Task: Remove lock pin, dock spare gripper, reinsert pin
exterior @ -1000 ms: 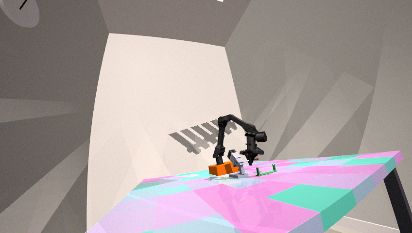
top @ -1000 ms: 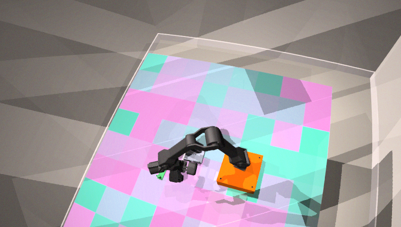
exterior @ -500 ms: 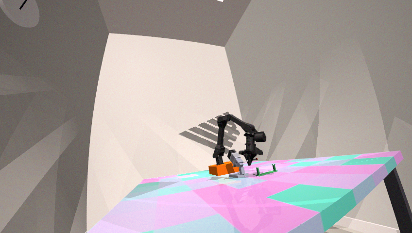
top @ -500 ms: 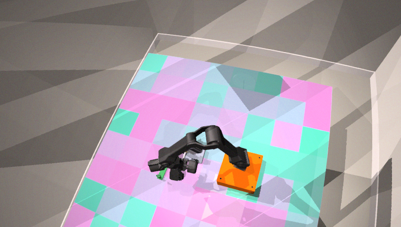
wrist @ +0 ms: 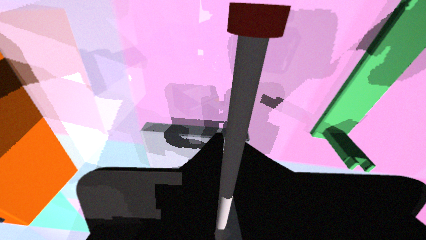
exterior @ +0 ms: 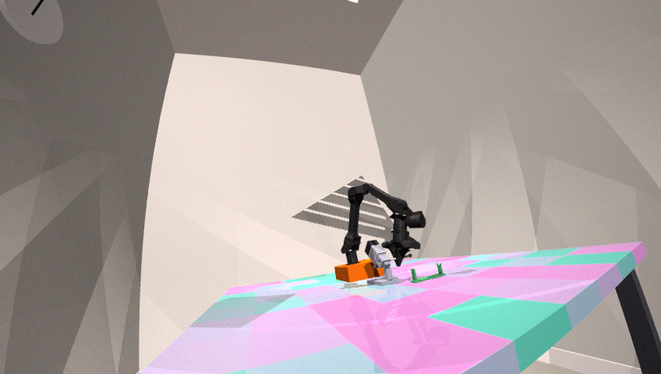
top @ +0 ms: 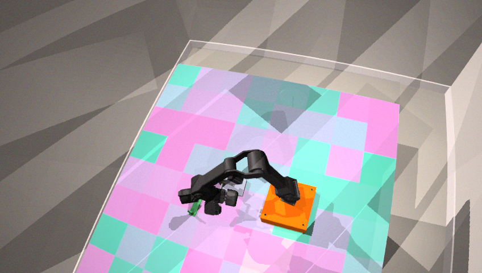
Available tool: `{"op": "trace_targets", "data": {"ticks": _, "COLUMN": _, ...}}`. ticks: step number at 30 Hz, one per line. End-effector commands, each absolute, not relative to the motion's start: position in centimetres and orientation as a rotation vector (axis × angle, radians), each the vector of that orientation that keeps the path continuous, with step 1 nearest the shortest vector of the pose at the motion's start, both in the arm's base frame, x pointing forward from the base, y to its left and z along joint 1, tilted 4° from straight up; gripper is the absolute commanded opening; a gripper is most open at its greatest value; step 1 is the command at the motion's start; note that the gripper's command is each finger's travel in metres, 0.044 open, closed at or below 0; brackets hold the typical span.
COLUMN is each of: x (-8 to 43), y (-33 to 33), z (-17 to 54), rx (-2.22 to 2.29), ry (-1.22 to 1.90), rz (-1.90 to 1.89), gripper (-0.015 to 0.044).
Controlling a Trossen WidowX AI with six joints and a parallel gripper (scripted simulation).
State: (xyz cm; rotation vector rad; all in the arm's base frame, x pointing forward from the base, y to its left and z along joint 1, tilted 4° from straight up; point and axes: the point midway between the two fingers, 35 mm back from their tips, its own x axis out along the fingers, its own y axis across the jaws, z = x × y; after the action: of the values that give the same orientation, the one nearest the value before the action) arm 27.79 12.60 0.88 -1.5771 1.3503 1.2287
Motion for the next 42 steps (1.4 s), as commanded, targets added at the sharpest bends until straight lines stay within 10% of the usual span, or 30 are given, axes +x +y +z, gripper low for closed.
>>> {"op": "trace_targets", "data": {"ticks": 1, "x": 27.9, "y": 12.3, "z": 1.0, "rx": -1.579, "ry": 1.346, "rz": 1.23, "gripper": 0.0}}
{"op": "trace_targets", "data": {"ticks": 42, "x": 28.3, "y": 10.1, "z": 1.1, "rx": -1.571, "ry": 1.364, "rz": 1.249, "gripper": 0.0}}
